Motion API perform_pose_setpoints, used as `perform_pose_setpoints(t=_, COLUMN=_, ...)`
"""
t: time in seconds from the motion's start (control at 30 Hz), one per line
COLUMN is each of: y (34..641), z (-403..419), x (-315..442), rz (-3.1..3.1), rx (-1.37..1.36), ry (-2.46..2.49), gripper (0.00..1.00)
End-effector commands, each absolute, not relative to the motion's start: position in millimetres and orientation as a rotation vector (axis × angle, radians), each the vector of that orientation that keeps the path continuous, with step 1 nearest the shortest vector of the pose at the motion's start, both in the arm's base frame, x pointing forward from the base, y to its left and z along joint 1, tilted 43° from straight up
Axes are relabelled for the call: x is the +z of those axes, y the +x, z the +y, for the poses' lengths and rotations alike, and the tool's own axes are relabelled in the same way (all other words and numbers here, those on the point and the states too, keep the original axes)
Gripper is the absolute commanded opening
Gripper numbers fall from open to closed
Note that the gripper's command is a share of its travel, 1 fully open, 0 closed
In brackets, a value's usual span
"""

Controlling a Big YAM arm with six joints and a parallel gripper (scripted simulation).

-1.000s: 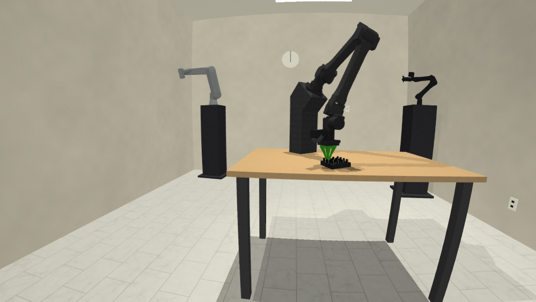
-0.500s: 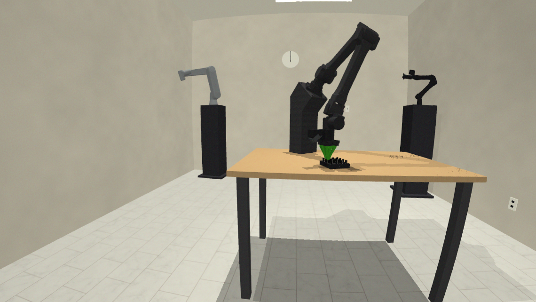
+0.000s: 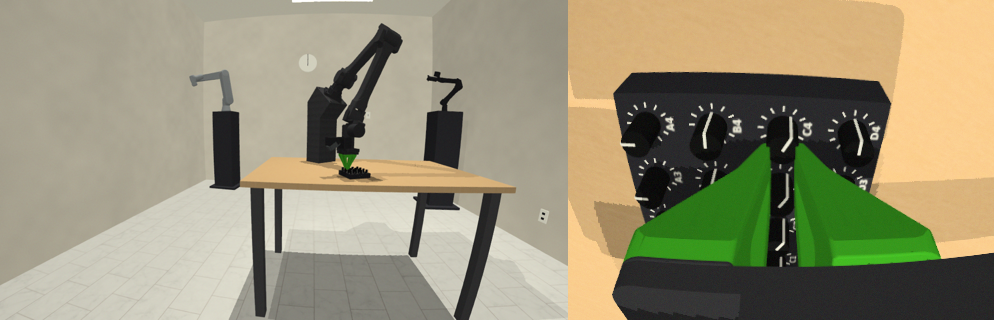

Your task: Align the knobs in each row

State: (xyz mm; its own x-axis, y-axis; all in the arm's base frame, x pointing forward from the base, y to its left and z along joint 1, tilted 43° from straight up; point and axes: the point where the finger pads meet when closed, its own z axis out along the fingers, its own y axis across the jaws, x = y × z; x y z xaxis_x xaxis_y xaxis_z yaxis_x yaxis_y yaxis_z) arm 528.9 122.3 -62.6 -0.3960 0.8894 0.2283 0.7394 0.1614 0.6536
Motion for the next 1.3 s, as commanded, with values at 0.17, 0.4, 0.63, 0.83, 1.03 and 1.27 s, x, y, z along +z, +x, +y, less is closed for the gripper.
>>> perform_pose_setpoints(t=0.17, y=525.8, z=115.0, x=-72.1, rz=2.207, rx=1.034, ry=1.655, gripper=0.07)
perform_pose_setpoints(t=0.4, y=525.8, z=115.0, x=-72.1, rz=2.207, rx=1.034, ry=1.655, gripper=0.07)
perform_pose_setpoints(t=0.63, y=525.7, z=115.4, x=-72.0, rz=2.209, rx=1.037, ry=1.654, gripper=0.18)
perform_pose_setpoints(t=0.83, y=525.6, z=115.4, x=-71.9, rz=2.211, rx=1.037, ry=1.651, gripper=0.18)
perform_pose_setpoints(t=1.03, y=525.6, z=115.4, x=-71.9, rz=2.211, rx=1.037, ry=1.651, gripper=0.18)
perform_pose_setpoints(t=1.27, y=525.5, z=114.9, x=-70.5, rz=2.209, rx=1.037, ry=1.650, gripper=0.18)
